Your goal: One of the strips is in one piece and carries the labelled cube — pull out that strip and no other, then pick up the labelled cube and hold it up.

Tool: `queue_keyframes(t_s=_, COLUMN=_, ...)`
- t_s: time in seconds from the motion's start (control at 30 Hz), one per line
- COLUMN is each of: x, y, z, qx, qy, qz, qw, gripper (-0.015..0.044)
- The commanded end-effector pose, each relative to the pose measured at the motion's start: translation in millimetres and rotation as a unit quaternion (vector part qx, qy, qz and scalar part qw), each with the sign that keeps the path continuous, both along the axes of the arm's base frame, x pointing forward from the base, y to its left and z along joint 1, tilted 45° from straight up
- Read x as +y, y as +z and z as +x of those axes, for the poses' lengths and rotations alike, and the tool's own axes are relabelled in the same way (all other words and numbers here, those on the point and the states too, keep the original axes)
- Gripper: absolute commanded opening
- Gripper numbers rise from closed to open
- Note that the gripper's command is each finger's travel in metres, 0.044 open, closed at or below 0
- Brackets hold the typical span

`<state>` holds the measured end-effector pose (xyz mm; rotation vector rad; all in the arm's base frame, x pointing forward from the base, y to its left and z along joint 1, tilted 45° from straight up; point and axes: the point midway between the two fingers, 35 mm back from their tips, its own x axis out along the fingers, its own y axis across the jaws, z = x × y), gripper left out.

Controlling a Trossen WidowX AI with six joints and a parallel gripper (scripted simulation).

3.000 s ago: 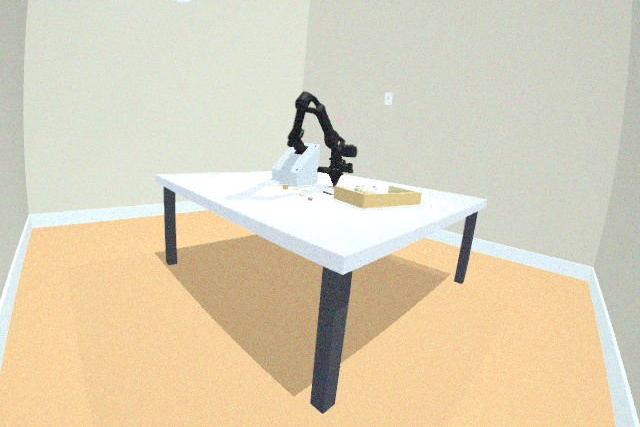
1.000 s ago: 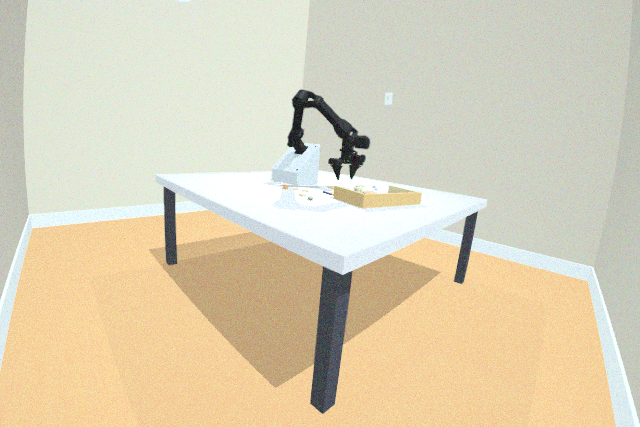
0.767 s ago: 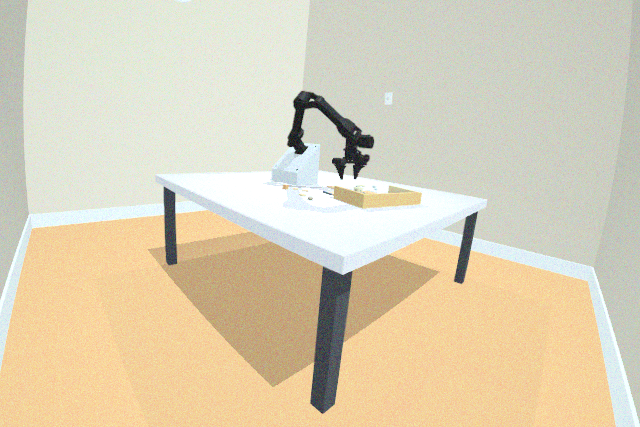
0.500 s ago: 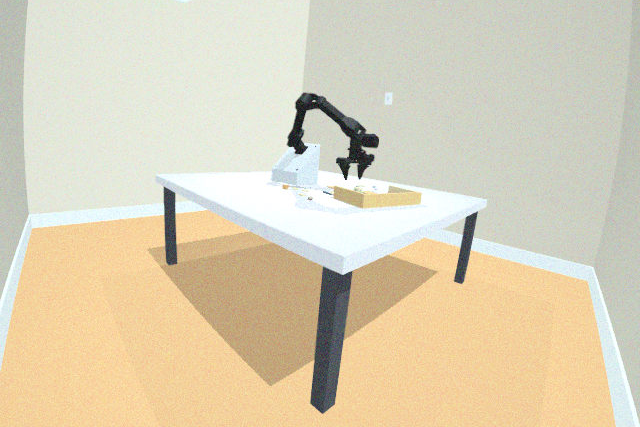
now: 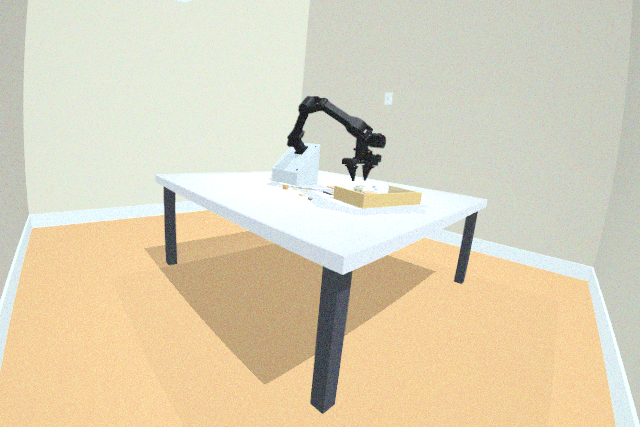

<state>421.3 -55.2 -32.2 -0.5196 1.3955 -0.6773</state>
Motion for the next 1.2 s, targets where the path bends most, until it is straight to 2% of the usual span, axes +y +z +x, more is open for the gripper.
queue_keyframes(t_s=0.0, x=-4.7, y=-4.8, z=0.7, qx=0.004, qy=0.001, qz=-0.002, qw=1.000, gripper=0.0282)
queue_keyframes(t_s=0.07, x=-7.0, y=-7.2, z=1.0, qx=0.004, qy=0.001, qz=-0.002, qw=1.000, gripper=0.0250)
queue_keyframes(t_s=1.1, x=-38.9, y=-38.9, z=1.9, qx=0.004, qy=0.001, qz=-0.003, qw=1.000, gripper=0.0250)
queue_keyframes(t_s=1.17, x=-37.5, y=-37.6, z=2.6, qx=0.002, qy=-0.001, qz=-0.001, qw=1.000, gripper=0.0198)
